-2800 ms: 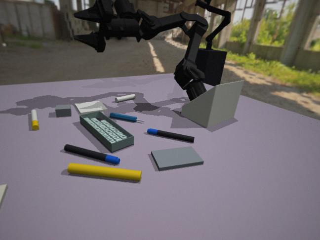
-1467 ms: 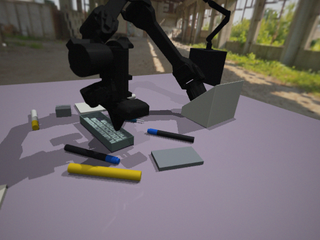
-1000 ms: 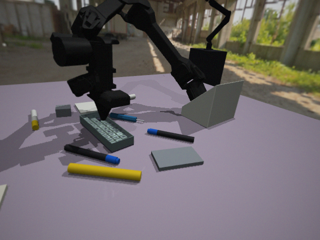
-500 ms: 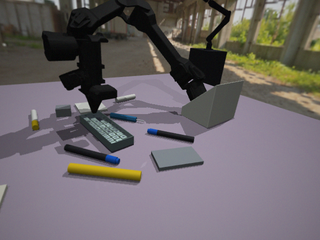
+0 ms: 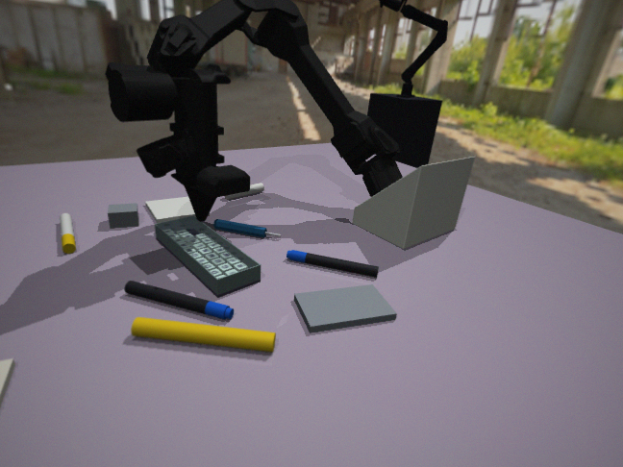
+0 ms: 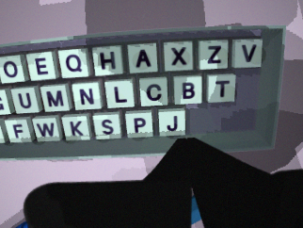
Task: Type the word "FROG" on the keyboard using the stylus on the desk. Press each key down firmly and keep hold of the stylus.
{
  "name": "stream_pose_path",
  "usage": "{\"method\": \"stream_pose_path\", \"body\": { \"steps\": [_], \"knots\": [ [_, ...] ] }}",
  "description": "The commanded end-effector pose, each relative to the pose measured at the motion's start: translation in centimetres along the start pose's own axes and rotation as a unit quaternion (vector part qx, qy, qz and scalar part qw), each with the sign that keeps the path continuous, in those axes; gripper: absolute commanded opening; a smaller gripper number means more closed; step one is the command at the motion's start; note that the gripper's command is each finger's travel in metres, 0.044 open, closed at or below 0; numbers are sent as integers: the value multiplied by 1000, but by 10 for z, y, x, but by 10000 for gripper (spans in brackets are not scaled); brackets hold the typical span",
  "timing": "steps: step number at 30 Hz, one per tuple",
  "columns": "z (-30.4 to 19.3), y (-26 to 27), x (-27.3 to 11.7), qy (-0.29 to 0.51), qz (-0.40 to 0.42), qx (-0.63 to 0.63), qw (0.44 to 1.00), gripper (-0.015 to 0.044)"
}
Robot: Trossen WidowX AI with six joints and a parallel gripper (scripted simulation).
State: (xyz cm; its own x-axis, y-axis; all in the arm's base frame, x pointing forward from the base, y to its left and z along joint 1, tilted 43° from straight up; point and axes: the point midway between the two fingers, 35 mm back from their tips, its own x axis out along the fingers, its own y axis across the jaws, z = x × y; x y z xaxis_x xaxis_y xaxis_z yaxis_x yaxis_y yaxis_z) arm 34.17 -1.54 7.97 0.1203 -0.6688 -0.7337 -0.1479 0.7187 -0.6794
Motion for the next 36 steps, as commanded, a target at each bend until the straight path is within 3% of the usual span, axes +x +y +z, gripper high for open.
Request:
{"method": "stream_pose_path", "body": {
  "steps": [1, 9, 15, 27, 33, 36],
  "knots": [
    [-9, 9, -1, -2, 1, 1, 1000, 0],
    [-8, 13, -1, -2, 2, 1, 1000, 0],
    [-9, 85, -1, -2, 3, 1, 1000, 0],
    [-9, 85, -1, -2, 3, 1, 1000, 0],
    [-9, 85, -59, -2, 4, 1, 1000, 0],
    [-9, 85, -61, -2, 4, 1, 1000, 0]
  ]
}}
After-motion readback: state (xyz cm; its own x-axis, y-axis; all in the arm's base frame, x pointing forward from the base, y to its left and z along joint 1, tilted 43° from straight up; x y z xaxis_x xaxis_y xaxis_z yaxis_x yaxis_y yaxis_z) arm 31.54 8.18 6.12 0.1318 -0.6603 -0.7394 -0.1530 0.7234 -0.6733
